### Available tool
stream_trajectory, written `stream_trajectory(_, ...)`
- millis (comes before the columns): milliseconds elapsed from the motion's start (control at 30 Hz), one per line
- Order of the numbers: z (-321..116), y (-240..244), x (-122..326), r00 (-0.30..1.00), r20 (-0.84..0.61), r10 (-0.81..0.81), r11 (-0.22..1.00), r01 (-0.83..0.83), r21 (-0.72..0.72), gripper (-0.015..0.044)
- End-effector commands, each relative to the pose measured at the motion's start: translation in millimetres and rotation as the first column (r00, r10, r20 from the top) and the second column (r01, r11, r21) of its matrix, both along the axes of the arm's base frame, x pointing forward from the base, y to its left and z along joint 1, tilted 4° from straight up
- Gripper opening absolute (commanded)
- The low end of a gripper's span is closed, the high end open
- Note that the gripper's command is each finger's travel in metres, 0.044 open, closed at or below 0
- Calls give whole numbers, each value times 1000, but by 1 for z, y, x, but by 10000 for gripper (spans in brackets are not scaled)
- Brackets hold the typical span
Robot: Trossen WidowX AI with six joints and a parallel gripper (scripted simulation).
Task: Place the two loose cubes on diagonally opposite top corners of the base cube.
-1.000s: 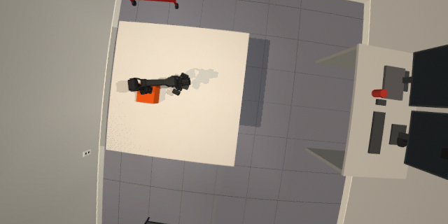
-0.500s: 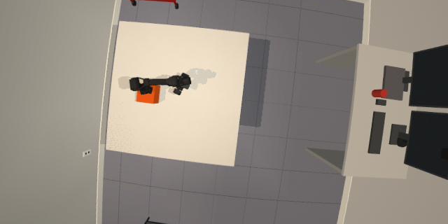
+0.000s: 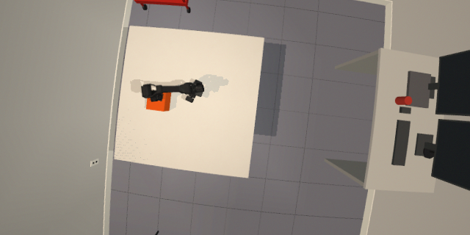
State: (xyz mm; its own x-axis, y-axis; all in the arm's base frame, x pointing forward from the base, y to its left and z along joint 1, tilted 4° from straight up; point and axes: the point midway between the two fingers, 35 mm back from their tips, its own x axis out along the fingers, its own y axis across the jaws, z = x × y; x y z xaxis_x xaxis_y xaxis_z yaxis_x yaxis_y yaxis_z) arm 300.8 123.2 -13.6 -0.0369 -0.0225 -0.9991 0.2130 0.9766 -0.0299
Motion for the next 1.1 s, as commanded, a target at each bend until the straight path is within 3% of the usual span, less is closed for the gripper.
stream_trajectory(0,-7,0,0,1000,-3,-19,1000,19,12,105)
stream_trajectory(833,-12,0,0,1000,-6,-23,1000,23,15,105)
stream_trajectory(967,-12,0,0,1000,-6,-23,1000,23,15,205)
stream_trajectory(1067,-12,0,0,1000,-6,-23,1000,23,15,205)
